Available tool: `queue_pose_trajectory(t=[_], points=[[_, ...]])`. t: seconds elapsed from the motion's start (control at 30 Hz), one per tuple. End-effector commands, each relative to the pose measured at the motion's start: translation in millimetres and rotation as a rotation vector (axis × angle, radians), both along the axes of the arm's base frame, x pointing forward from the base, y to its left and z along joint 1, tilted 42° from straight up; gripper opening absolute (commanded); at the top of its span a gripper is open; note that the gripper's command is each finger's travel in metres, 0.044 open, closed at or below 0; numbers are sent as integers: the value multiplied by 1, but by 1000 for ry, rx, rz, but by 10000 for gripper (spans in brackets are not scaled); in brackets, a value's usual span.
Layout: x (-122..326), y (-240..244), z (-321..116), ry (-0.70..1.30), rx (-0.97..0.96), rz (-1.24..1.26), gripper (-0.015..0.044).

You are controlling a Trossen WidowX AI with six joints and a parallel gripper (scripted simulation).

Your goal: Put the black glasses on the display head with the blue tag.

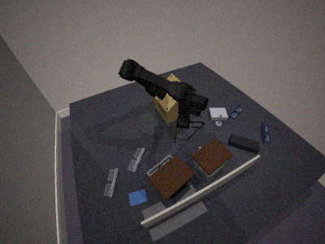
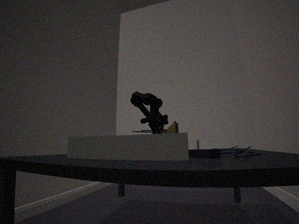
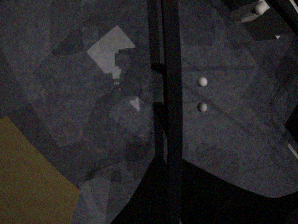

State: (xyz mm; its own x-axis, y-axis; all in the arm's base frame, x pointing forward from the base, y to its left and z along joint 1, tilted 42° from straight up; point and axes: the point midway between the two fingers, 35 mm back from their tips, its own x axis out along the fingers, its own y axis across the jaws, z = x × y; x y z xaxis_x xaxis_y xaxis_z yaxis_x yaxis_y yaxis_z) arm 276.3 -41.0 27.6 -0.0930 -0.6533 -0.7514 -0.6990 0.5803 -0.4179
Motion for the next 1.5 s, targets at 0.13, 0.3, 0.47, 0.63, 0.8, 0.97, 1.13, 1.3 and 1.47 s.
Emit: queue_pose_trajectory(t=[0.13, 0.3, 0.47, 0.63, 0.8, 0.97, 1.13, 1.3, 1.47], points=[[14, 32, -27, 142, 32, 157, 0], [20, 53, -45, 226, 49, 257, 0], [24, 75, -63, 310, 63, 356, 0], [25, 96, -83, 395, 74, 454, 0], [23, 117, -103, 480, 84, 550, 0], [18, 137, -124, 567, 91, 645, 0], [16, 142, -131, 592, 93, 673, 0], [16, 135, -140, 592, 93, 674, 0], [13, 114, -164, 592, 91, 673, 0]])
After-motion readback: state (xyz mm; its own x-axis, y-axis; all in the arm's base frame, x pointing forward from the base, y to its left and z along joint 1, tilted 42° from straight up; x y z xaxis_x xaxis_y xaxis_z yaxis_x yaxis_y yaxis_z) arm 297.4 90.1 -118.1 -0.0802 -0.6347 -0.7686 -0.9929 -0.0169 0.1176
